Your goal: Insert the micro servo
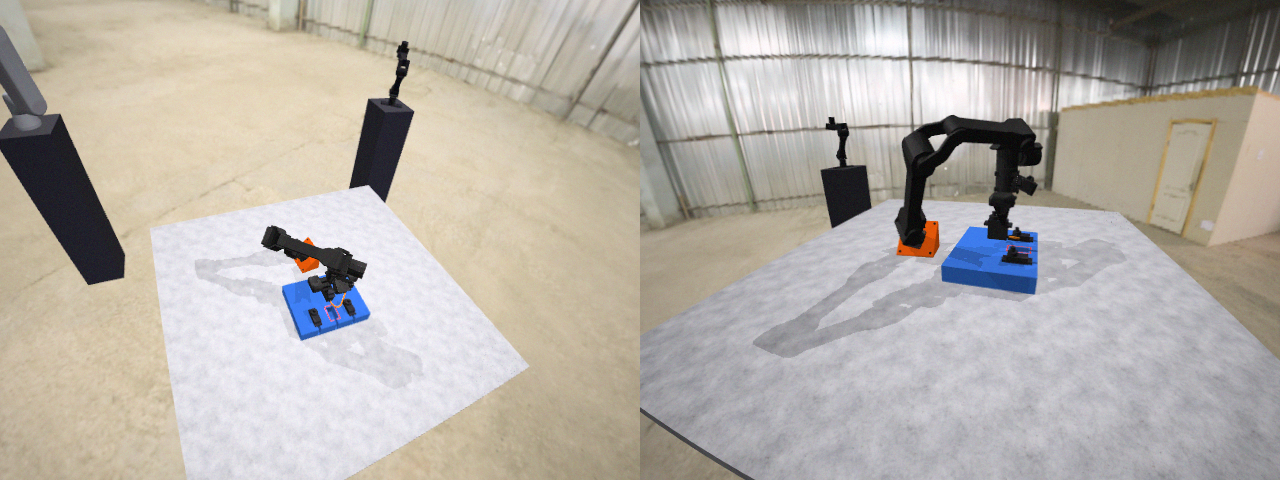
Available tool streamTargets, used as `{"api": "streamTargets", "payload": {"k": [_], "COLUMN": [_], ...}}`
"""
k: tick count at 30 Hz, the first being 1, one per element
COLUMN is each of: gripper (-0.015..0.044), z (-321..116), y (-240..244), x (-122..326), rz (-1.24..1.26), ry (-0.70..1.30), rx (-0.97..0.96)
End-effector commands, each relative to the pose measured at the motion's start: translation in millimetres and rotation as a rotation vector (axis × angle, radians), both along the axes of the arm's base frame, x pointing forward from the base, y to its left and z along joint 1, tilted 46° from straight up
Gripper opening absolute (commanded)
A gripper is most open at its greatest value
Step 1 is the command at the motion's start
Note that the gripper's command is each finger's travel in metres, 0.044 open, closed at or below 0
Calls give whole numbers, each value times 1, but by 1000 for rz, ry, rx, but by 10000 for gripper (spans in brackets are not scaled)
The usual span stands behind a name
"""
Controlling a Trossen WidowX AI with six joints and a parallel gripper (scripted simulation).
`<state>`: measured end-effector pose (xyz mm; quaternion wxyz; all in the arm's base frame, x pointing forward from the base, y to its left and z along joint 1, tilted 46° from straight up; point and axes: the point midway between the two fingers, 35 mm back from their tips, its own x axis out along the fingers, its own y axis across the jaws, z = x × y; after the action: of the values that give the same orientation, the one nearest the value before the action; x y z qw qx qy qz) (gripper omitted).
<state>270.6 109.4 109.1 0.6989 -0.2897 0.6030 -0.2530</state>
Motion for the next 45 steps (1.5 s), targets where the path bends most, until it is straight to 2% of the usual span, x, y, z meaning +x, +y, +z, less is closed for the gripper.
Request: {"api": "streamTargets", "payload": {"k": [1, 15, 45], "gripper": [0, 0, 0], "z": [3, 8, -6], "y": [2, 6, -9], "x": [17, 62, 67], "rz": [5, 5, 5], "ry": [-1, -4, -5], "rx": [-1, -1, -1]}}
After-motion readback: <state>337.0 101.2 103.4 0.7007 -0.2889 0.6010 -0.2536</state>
